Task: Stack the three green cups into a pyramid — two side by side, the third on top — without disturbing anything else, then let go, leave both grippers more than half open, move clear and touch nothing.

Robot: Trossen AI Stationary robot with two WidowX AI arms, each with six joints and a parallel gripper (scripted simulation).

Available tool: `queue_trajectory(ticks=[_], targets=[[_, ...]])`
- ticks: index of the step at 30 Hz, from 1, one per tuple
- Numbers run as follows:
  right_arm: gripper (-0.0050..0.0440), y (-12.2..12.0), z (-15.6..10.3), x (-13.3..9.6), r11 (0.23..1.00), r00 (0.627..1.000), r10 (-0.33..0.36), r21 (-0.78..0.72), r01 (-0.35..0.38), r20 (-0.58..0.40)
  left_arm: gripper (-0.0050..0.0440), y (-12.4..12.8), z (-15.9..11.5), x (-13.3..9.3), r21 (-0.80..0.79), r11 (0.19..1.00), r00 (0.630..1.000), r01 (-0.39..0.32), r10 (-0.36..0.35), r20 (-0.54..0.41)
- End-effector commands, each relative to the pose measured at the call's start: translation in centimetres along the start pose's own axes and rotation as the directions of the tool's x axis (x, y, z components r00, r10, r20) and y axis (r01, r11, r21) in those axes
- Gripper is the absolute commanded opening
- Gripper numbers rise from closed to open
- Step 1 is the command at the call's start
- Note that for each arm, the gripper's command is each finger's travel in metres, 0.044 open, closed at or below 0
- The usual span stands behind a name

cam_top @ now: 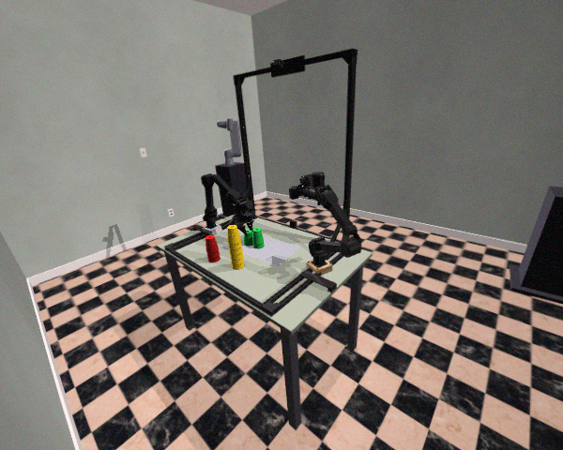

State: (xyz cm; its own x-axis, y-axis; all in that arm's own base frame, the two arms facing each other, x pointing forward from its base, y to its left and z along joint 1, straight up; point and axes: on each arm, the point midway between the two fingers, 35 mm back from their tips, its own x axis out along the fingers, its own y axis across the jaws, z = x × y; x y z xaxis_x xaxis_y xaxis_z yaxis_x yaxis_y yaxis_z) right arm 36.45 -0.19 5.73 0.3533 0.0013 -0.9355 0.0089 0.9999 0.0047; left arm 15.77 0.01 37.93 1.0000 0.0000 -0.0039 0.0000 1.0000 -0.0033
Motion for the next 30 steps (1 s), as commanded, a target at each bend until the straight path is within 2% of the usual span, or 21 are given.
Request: queue_trajectory(ticks=[1,27,30], targets=[[0.0027,0.0,0.01,-0.01,1.0,1.0,0.0,0.0,0.0,0.0,0.0,-0.01,0.14,-0.04,0.003,1.0,1.0,0.0,0.0,0.004],[0.0187,0.0,0.01,-0.01,1.0,1.0,0.0,0.0,0.0,0.0,0.0,-0.01,0.14,-0.04,0.003,1.0,1.0,0.0,0.0,0.004],[0.0193,0.0,0.01,-0.01,1.0,1.0,0.0,0.0,0.0,0.0,0.0,-0.01,0.14,-0.04,0.003,1.0,1.0,0.0,0.0,0.004]])
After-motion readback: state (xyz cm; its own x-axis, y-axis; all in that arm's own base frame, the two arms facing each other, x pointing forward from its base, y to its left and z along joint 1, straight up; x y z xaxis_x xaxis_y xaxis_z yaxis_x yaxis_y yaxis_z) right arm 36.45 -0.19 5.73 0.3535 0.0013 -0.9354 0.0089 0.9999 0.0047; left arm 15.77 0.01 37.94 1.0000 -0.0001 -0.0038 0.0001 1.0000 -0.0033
